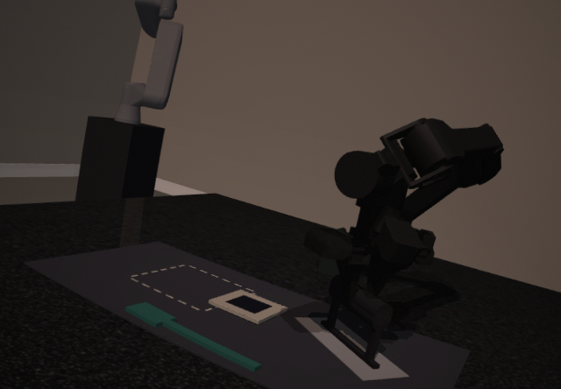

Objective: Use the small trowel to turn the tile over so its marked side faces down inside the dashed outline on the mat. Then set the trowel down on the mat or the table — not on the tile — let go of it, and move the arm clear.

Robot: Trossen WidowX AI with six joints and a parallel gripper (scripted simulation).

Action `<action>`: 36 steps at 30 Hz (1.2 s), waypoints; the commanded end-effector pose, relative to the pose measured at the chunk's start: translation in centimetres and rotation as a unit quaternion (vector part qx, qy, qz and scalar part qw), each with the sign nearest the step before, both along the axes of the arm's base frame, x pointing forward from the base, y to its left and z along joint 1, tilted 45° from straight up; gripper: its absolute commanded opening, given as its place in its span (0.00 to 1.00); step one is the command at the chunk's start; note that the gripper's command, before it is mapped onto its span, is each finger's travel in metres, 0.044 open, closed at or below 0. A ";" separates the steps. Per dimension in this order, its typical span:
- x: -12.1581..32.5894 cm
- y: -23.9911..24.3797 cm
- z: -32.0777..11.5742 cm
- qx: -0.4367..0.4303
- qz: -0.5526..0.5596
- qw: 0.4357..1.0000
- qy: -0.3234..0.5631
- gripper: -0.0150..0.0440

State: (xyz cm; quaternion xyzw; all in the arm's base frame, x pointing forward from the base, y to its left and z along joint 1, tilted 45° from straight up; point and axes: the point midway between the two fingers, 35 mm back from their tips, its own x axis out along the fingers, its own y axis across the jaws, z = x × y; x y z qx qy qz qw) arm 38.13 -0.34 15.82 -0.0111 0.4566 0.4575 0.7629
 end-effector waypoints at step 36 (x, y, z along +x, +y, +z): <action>0.0 0.1 -0.1 -0.020 0.094 0.991 -0.091 0.47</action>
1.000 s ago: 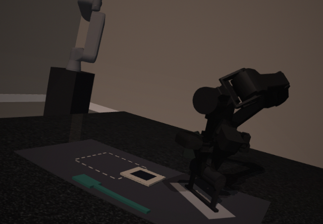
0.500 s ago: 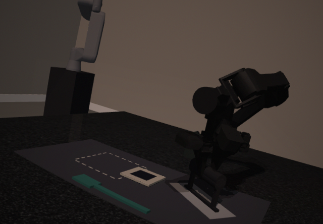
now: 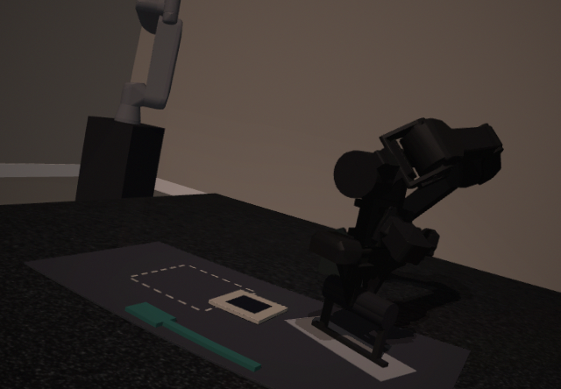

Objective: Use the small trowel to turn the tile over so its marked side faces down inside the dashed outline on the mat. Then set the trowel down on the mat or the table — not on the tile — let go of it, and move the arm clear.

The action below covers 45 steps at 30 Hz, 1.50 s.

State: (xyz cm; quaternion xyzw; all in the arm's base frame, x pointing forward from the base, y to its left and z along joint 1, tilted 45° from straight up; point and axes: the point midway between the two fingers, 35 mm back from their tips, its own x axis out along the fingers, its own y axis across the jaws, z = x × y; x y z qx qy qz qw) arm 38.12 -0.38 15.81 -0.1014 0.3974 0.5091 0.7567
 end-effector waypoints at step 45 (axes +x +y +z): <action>-1.4 -2.7 2.7 -0.053 -0.024 0.998 -0.013 0.76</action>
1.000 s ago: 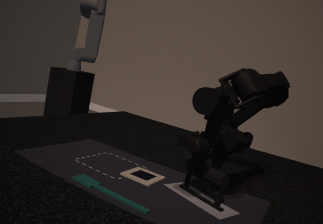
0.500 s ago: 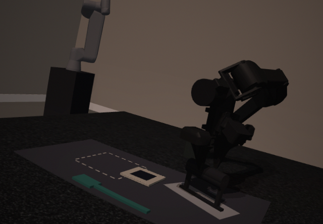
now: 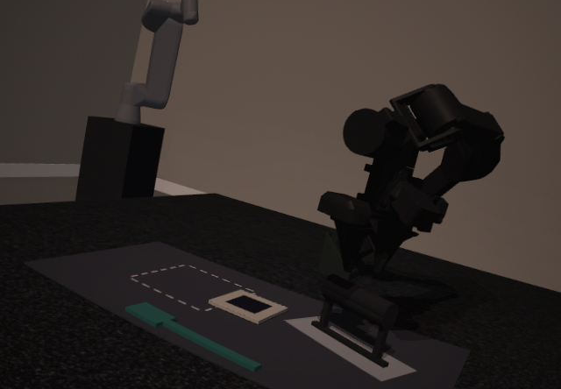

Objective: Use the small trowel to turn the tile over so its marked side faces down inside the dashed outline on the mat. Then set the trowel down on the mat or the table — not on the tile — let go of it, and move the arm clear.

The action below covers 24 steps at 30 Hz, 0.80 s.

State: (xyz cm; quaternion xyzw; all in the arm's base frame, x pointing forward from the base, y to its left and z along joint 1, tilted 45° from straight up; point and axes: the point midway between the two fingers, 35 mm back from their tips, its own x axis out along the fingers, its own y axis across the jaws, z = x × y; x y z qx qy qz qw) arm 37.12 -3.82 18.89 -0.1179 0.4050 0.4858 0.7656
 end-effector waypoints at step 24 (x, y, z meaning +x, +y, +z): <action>-3.4 3.5 -2.4 -0.191 -0.220 0.937 -0.193 0.76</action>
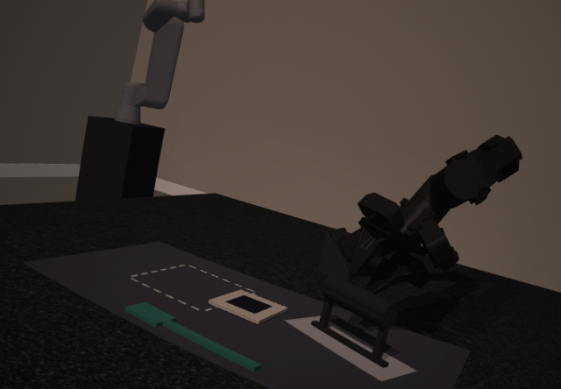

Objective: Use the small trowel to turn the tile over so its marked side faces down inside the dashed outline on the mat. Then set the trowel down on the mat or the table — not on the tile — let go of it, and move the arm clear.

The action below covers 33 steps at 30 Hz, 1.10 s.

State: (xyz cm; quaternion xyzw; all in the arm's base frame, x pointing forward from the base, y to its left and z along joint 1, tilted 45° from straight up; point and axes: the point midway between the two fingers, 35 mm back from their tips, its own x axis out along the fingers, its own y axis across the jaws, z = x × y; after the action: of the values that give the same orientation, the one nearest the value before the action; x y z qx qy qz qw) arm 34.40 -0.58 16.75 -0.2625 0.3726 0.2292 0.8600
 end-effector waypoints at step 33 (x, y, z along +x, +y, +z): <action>1.5 0.8 -2.5 -0.003 -0.071 0.994 -0.083 0.76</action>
State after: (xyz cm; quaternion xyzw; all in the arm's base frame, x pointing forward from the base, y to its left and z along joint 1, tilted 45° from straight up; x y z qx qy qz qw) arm 35.46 0.18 14.64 -0.2579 0.3171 0.1457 0.9009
